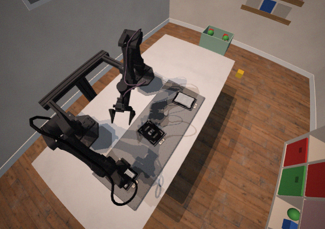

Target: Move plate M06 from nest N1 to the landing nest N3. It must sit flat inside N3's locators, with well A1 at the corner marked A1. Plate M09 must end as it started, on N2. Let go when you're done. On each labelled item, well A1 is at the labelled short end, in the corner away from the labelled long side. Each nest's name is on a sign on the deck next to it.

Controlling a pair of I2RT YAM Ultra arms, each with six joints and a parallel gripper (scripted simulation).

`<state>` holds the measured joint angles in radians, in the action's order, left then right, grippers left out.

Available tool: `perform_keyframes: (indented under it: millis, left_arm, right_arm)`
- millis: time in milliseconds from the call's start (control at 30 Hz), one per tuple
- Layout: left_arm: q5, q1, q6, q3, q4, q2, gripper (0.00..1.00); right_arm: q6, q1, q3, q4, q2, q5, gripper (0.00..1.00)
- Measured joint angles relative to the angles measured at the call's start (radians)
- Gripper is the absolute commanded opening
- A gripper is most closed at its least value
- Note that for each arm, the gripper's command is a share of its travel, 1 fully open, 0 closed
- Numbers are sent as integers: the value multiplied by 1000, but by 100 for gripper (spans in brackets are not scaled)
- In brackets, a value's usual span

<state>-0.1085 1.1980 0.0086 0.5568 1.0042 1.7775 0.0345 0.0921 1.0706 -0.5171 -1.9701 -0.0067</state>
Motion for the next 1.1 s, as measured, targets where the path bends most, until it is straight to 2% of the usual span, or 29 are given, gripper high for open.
perform_keyframes:
  millis: [233,933,967,1033,1067,1100]
  left_arm:
    - [71,60,121,-11,68,-16,100]
    - [86,60,149,-11,76,-16,100]
    - [86,60,149,-11,76,-16,100]
    - [87,60,149,-11,77,-16,100]
    - [87,60,149,-11,77,-16,100]
    - [87,60,149,-11,77,-16,100]
  right_arm:
    - [26,17,24,-30,-35,2,100]
    - [42,17,44,10,-113,2,100]
    - [42,17,44,13,-115,2,96]
    - [42,17,44,20,-118,2,96]
    - [42,17,44,22,-119,2,91]
    - [42,17,44,24,-119,3,91]
